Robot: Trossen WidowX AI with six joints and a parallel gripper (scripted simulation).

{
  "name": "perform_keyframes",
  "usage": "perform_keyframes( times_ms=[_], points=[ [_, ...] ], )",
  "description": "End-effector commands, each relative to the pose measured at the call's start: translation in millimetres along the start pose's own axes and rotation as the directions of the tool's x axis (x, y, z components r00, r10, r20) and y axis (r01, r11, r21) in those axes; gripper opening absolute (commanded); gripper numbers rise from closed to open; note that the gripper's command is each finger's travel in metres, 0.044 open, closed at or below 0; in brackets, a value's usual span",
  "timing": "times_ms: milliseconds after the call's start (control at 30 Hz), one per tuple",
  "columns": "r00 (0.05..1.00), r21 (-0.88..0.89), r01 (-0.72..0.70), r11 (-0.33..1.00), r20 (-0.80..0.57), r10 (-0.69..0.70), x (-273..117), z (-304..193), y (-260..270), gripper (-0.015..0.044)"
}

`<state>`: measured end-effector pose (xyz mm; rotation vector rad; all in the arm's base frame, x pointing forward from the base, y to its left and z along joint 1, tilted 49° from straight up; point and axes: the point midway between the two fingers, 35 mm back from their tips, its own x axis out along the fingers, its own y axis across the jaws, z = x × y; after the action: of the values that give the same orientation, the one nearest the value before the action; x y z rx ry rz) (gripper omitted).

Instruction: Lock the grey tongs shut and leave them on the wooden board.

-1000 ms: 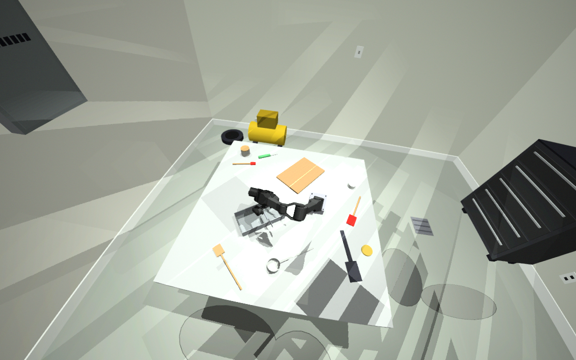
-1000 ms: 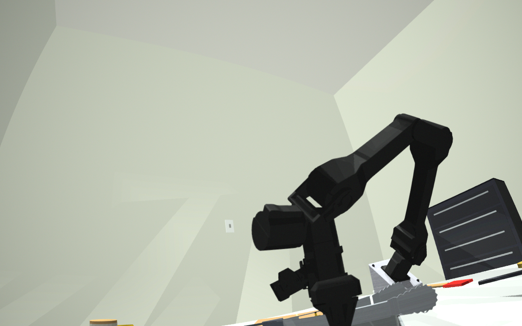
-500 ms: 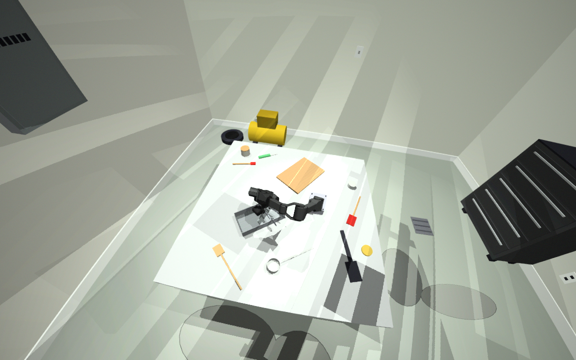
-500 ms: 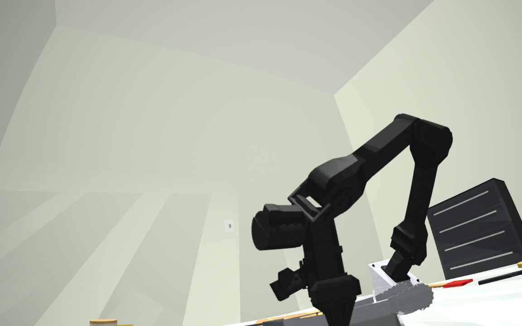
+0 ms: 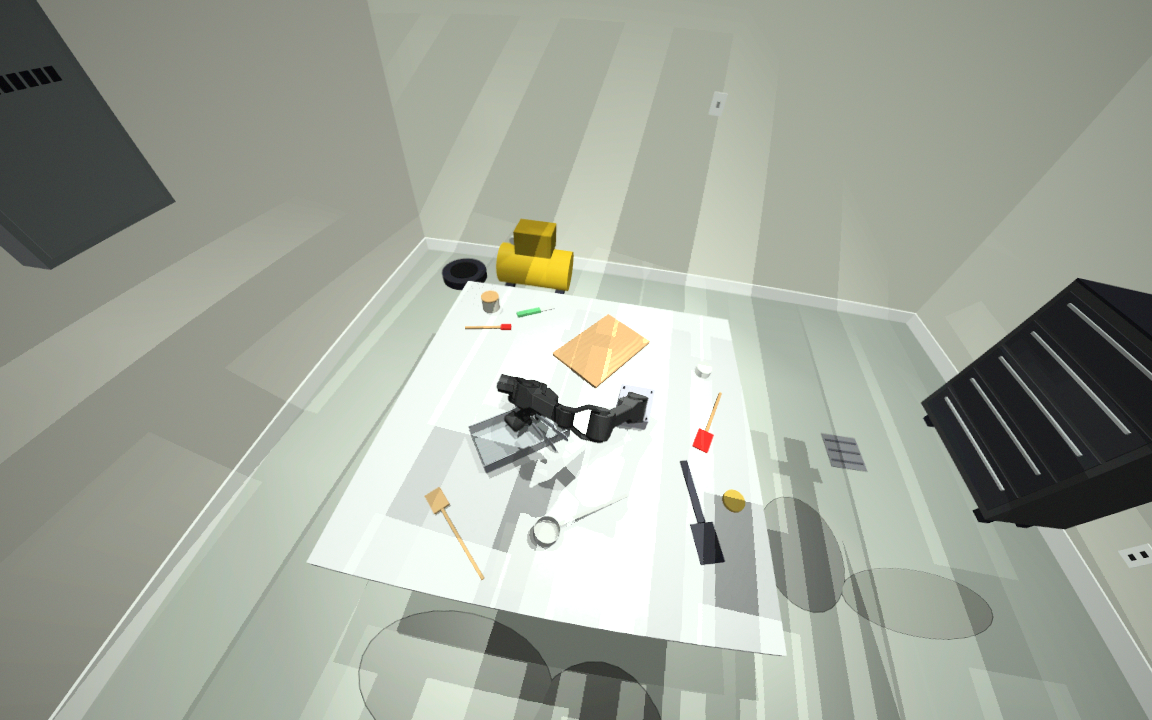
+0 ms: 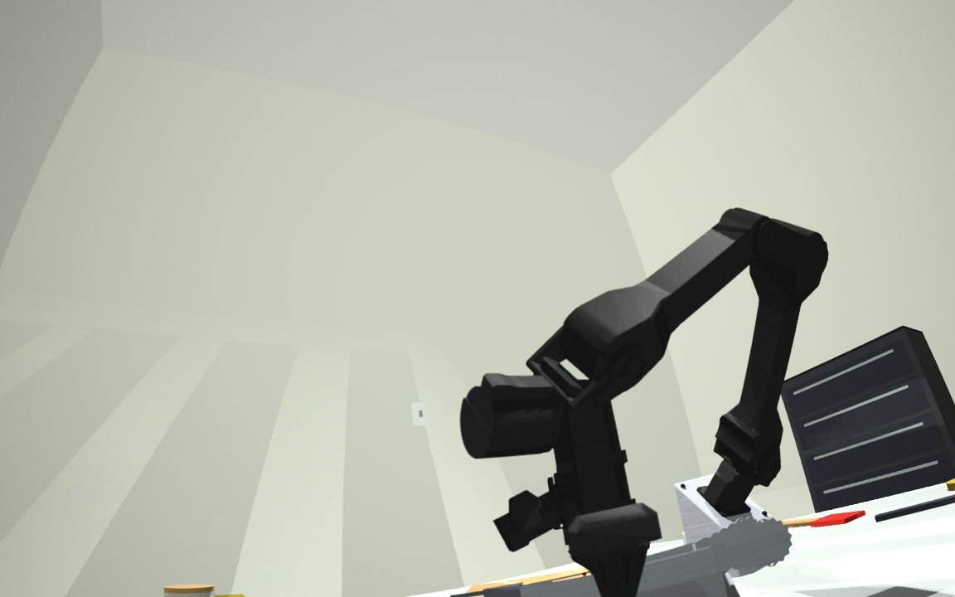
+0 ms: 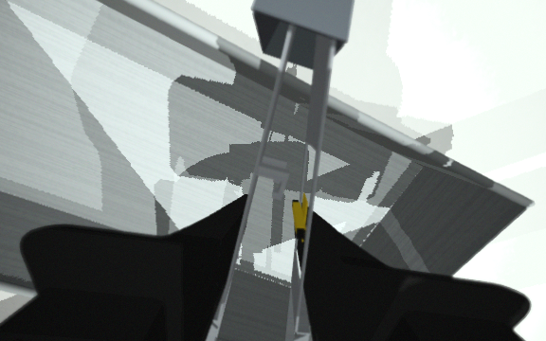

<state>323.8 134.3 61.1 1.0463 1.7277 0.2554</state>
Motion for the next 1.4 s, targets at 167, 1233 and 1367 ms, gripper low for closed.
perform_keyframes(
  times_ms=[167,1233,1367],
  points=[
    [1.000,-0.001,0.000,1.000,-0.001,0.000,0,0,0,0.0081],
    [1.000,0.004,0.004,1.000,-0.004,-0.004,-126,2,-1,-0.0150],
    [1.000,0.004,0.004,1.000,-0.005,-0.004,-129,2,-1,-0.0150]
  ],
)
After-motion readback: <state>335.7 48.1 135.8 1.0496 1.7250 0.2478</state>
